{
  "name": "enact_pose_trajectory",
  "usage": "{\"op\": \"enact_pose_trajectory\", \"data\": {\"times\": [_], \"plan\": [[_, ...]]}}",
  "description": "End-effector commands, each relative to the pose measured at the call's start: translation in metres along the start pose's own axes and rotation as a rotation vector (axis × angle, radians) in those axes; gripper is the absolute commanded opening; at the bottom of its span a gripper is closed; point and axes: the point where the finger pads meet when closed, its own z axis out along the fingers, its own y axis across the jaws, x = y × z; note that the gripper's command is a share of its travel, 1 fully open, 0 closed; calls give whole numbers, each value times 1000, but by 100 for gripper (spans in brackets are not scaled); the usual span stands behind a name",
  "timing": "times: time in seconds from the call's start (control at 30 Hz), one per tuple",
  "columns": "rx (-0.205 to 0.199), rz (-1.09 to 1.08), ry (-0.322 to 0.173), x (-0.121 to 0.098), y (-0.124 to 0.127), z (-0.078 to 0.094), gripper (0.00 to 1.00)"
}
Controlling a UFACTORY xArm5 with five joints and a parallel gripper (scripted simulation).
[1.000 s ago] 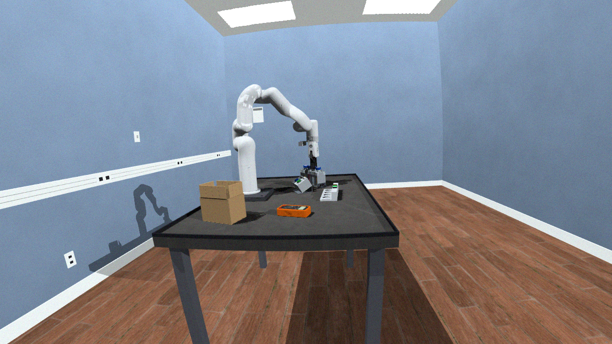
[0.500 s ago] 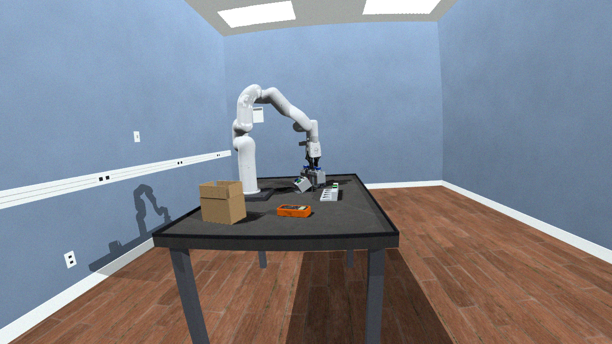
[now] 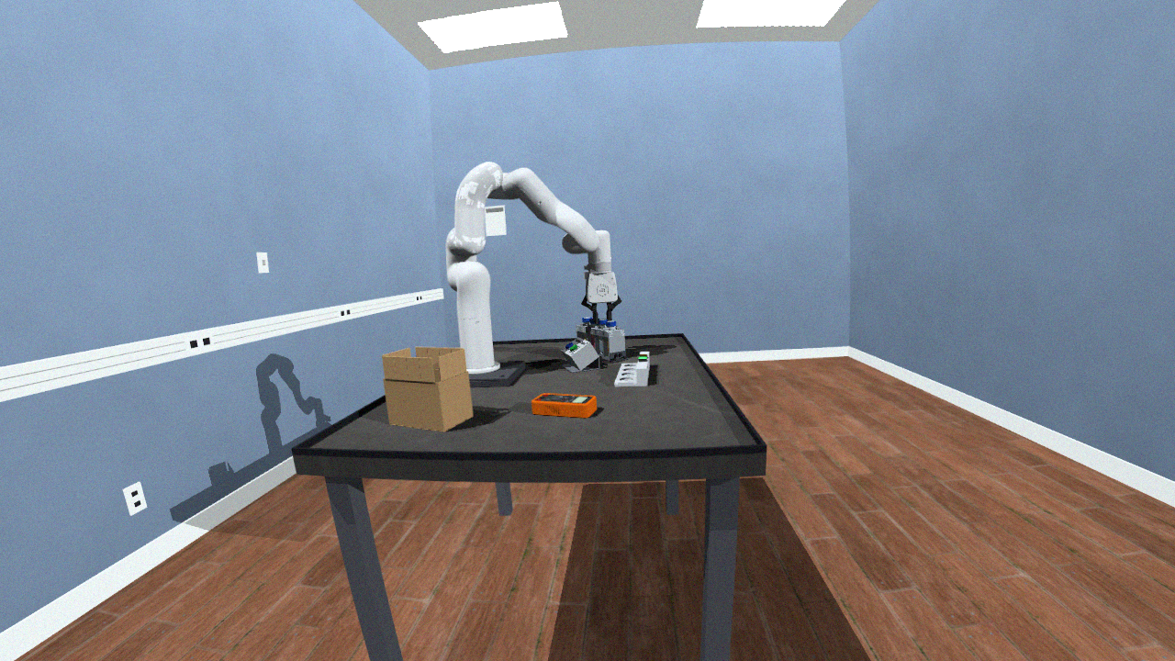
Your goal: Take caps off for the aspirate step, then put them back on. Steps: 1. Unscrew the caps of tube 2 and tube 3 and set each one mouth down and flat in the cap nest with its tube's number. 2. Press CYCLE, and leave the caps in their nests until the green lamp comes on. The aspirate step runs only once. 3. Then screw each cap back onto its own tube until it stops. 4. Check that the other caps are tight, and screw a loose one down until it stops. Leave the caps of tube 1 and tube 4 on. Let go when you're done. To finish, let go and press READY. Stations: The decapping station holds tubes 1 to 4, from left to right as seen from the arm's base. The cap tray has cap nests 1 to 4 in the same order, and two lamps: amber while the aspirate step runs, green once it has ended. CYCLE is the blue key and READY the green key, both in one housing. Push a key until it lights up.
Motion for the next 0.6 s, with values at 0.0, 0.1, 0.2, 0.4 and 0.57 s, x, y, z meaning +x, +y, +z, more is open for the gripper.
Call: {"op": "enact_pose_trajectory", "data": {"times": [0.0, 0.1, 0.2, 0.4, 0.57], "plan": [[-7, 279, -10, 0, 1, -1, 0], [-8, 408, -10, 0, 1, 0, 0], [-8, 408, -10, 0, 1, 0, 0], [-8, 408, -10, 0, 1, 0, 46], [-8, 408, -10, 0, 1, 0, 46]]}}
